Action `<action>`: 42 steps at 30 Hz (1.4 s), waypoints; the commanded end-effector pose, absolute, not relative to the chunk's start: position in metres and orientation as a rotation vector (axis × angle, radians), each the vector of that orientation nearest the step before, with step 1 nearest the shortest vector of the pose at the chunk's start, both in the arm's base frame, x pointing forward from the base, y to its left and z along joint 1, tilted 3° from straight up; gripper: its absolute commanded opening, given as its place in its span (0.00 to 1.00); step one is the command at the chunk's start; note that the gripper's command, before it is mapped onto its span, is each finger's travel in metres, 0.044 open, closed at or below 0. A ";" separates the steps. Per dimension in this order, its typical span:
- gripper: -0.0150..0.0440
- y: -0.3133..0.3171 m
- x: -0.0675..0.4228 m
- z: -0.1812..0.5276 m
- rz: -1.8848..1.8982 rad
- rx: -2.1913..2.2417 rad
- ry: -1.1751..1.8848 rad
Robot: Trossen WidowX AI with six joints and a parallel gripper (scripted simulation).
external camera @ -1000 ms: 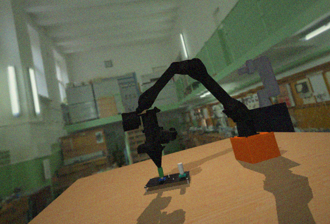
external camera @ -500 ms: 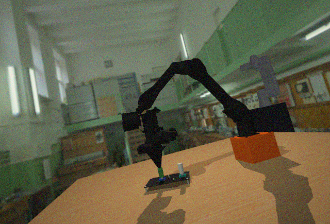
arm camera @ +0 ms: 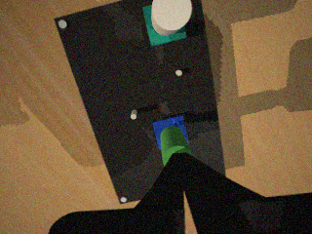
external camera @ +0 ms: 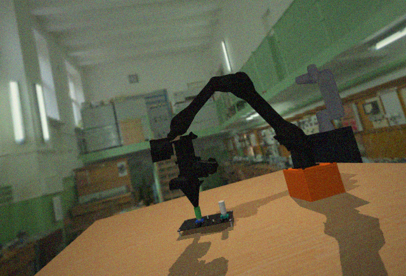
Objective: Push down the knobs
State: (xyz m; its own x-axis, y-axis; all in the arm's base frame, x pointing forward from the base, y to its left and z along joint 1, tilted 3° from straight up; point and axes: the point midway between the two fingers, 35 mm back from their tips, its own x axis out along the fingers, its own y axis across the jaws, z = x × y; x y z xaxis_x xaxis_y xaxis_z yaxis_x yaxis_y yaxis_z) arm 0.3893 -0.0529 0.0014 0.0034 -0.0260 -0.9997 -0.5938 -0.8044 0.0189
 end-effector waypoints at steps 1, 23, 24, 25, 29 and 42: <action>0.25 -0.054 0.389 -0.006 1.865 -1.873 0.639; 0.25 -0.054 0.389 -0.006 1.865 -1.873 0.639; 0.25 -0.054 0.389 -0.007 1.865 -1.873 0.639; 0.25 -0.054 0.389 -0.007 1.865 -1.873 0.639; 0.25 -0.054 0.389 -0.006 1.865 -1.873 0.639; 0.25 -0.053 0.390 0.014 1.865 -1.874 0.639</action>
